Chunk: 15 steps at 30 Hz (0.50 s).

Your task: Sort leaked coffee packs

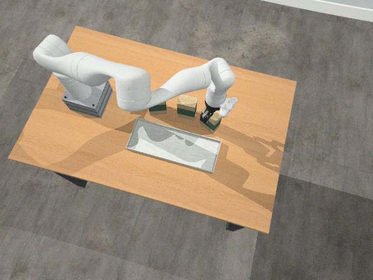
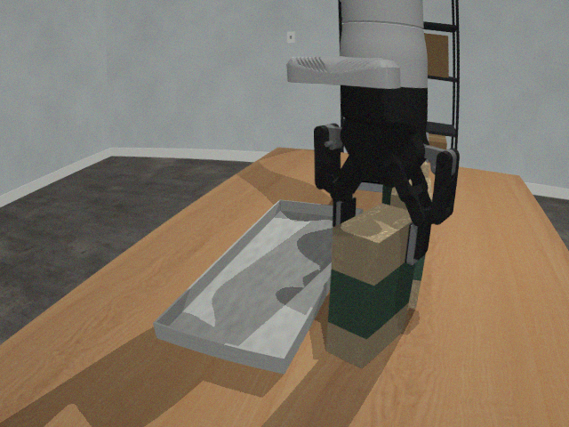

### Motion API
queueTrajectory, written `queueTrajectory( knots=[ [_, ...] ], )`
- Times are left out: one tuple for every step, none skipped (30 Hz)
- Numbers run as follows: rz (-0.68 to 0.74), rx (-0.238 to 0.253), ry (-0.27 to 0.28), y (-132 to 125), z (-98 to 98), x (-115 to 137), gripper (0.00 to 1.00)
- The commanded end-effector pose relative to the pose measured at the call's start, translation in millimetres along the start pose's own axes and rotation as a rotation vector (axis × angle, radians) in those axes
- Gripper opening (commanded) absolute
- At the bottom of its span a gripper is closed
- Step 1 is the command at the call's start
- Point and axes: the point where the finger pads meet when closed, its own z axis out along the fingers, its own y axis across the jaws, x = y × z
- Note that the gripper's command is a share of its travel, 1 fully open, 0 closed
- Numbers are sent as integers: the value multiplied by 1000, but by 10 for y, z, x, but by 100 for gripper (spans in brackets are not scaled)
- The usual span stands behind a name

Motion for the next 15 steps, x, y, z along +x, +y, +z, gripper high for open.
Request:
queueTrajectory(
  knots=[
    [0, 1, 2, -3, -11, 5, 81],
    [0, 1, 2, -3, -11, 5, 81],
    [0, 1, 2, -3, -11, 5, 81],
    [0, 1, 2, -3, -11, 5, 81],
    [0, 1, 2, -3, -11, 5, 81],
    [0, 1, 2, -3, -11, 5, 81],
    [0, 1, 2, -3, -11, 5, 81],
    [0, 1, 2, -3, -11, 5, 23],
    [0, 1, 2, -3, -11, 5, 23],
    [0, 1, 2, -3, -11, 5, 23],
    [0, 1, 2, -3, -11, 5, 23],
    [0, 1, 2, -3, -11, 5, 23],
    [0, 1, 2, -3, -11, 5, 23],
    [0, 1, 2, -3, -11, 5, 23],
    [0, 1, 2, -3, -11, 5, 23]
  ],
)
